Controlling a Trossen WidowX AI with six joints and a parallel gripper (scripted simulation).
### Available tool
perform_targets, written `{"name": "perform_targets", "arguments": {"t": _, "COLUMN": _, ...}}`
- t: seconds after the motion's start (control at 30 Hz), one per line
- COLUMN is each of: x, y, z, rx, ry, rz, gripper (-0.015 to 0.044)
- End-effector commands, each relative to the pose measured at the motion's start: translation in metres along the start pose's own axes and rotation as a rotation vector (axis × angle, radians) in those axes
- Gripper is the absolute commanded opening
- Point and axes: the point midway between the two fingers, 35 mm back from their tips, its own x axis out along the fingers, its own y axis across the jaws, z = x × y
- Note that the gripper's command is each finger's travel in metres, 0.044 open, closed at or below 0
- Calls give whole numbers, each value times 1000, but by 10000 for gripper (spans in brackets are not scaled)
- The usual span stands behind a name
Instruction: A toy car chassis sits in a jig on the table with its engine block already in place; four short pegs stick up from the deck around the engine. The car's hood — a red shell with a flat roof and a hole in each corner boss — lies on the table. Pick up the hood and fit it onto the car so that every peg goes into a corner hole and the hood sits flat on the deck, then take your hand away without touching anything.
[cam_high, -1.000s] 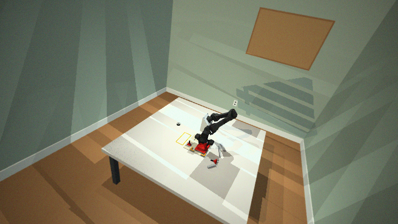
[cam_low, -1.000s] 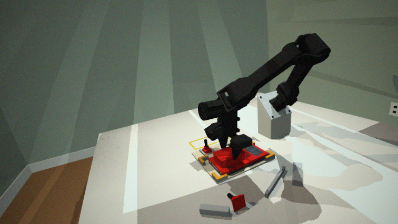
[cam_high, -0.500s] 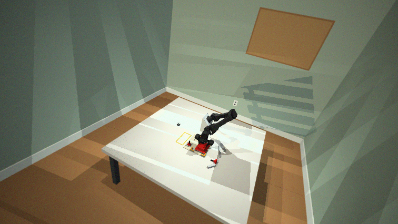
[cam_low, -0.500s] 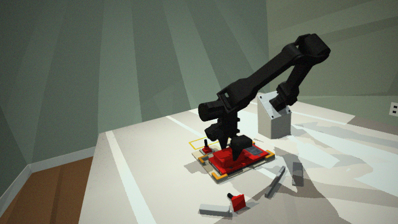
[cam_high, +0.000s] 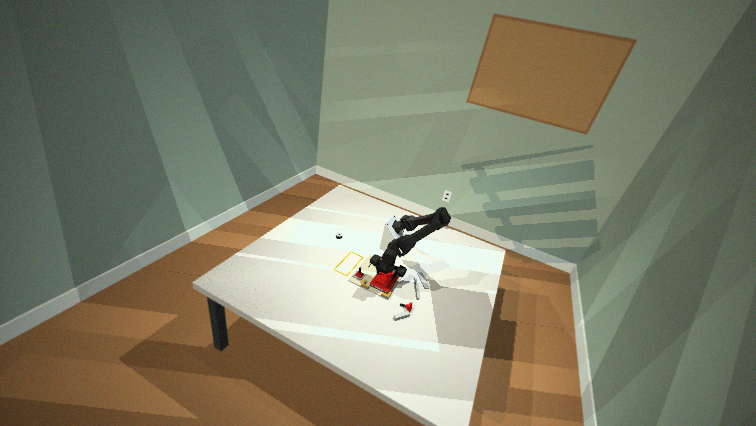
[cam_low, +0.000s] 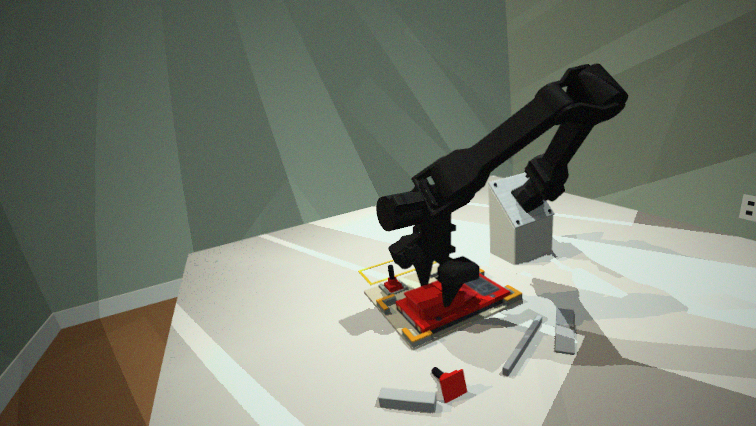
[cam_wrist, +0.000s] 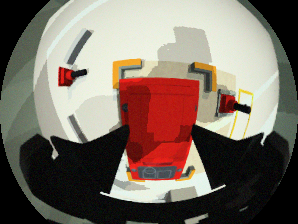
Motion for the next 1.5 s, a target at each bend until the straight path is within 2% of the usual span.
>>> {"name": "perform_targets", "arguments": {"t": 0.0, "x": 0, "y": 0, "z": 0, "rx": 0, "ry": 1, "rz": 0, "gripper": 440}}
{"name": "perform_targets", "arguments": {"t": 0.13, "x": -10, "y": -1, "z": 3, "rx": -1, "ry": 14, "rz": -5, "gripper": 440}}
{"name": "perform_targets", "arguments": {"t": 0.33, "x": -63, "y": -1, "z": 9, "rx": -1, "ry": 81, "rz": -6, "gripper": 440}}
{"name": "perform_targets", "arguments": {"t": 0.4, "x": -70, "y": 0, "z": 9, "rx": -1, "ry": 88, "rz": -4, "gripper": 440}}
{"name": "perform_targets", "arguments": {"t": 1.47, "x": -70, "y": 0, "z": 9, "rx": -1, "ry": 88, "rz": -4, "gripper": 440}}
